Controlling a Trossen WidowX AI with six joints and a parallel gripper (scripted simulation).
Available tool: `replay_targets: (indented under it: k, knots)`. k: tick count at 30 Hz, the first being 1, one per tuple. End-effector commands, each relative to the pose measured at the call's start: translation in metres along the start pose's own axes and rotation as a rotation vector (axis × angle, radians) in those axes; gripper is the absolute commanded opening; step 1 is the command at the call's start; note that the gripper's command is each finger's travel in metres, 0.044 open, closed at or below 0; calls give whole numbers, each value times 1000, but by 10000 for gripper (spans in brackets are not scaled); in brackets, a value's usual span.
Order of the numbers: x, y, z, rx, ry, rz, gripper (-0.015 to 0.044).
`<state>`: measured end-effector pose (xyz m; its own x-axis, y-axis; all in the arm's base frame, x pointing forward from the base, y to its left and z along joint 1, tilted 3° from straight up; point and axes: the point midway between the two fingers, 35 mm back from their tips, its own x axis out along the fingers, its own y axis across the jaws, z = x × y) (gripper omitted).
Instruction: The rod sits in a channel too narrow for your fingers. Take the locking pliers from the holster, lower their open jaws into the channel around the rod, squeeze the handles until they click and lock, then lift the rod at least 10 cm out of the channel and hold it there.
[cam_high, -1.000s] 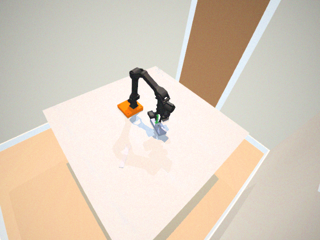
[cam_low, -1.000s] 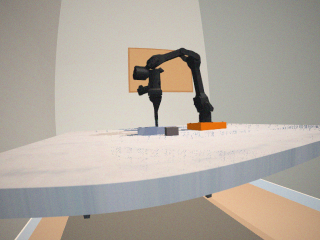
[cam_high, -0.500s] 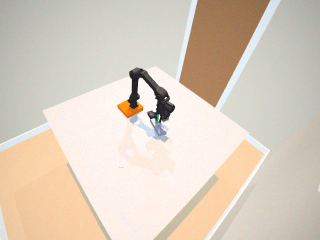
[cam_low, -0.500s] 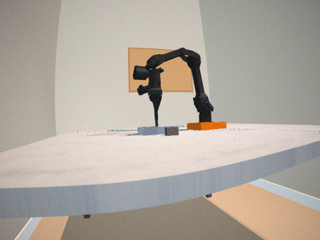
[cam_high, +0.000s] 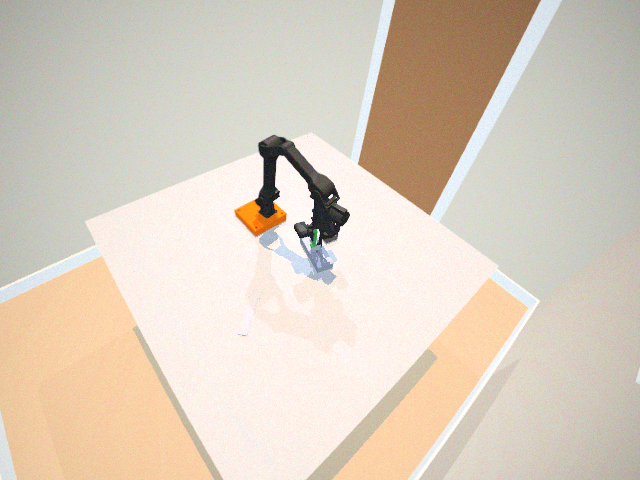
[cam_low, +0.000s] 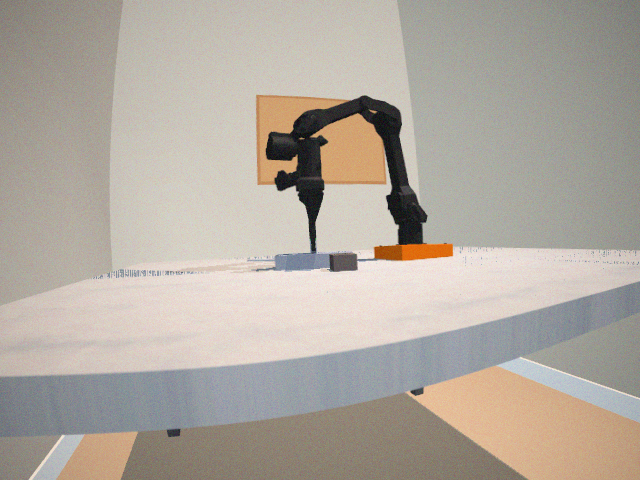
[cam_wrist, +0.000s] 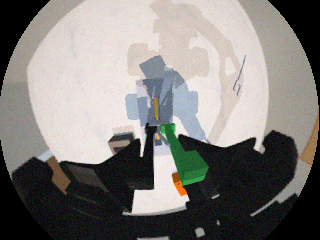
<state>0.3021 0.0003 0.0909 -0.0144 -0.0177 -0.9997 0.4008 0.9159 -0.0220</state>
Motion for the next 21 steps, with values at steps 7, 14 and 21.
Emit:
replay_targets:
  k: [7, 14, 21]
  knots:
    - [0, -2, 0, -2, -2, -4, 233]
    - [0, -3, 0, -2, -2, -4, 223]
    - [0, -3, 0, -2, -2, -4, 221]
